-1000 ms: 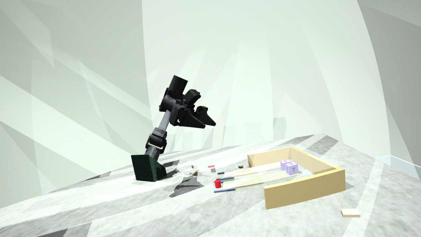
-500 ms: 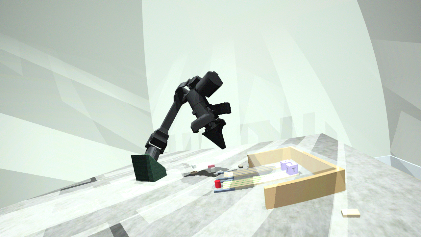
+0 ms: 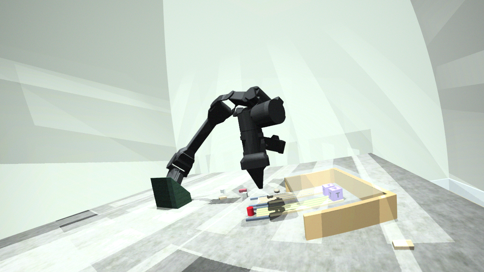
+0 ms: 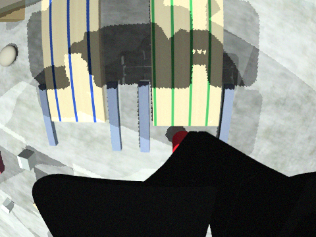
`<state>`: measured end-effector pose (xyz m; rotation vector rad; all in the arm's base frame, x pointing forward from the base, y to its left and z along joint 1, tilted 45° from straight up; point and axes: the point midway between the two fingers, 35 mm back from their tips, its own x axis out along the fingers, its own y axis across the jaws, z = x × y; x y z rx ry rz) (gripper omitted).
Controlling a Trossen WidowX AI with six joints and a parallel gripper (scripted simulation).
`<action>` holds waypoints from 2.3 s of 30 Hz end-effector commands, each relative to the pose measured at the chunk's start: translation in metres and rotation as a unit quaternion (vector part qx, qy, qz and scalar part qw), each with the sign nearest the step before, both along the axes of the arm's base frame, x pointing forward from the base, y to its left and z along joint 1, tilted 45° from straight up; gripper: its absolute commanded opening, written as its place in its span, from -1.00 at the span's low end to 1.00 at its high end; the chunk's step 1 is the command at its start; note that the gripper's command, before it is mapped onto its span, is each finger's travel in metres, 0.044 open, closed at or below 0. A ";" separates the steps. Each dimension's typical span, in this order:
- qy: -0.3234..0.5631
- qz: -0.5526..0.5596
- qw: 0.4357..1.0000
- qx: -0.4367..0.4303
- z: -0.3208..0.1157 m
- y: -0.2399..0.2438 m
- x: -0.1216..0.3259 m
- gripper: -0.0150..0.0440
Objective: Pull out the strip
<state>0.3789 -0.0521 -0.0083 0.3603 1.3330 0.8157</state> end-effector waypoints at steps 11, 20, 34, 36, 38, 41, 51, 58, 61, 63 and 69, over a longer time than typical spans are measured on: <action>-0.003 0.004 1.000 -0.003 -0.013 0.012 0.004 -0.49; -0.003 0.004 1.000 -0.003 -0.023 0.023 0.006 -0.49; -0.003 0.004 1.000 -0.002 -0.039 0.039 0.007 -0.49; -0.003 0.004 1.000 -0.002 -0.041 0.042 0.007 -0.49; -0.003 0.004 1.000 -0.002 -0.043 0.044 0.006 -0.49; -0.003 0.005 1.000 -0.001 -0.046 0.048 0.006 -0.49; -0.003 0.005 1.000 -0.001 -0.047 0.049 0.006 -0.49; -0.003 0.005 1.000 -0.001 -0.047 0.049 0.006 -0.49; -0.003 0.005 1.000 -0.001 -0.047 0.049 0.006 -0.49; -0.003 0.005 1.000 -0.001 -0.047 0.049 0.006 -0.49; -0.003 0.005 1.000 -0.001 -0.048 0.049 0.006 -0.49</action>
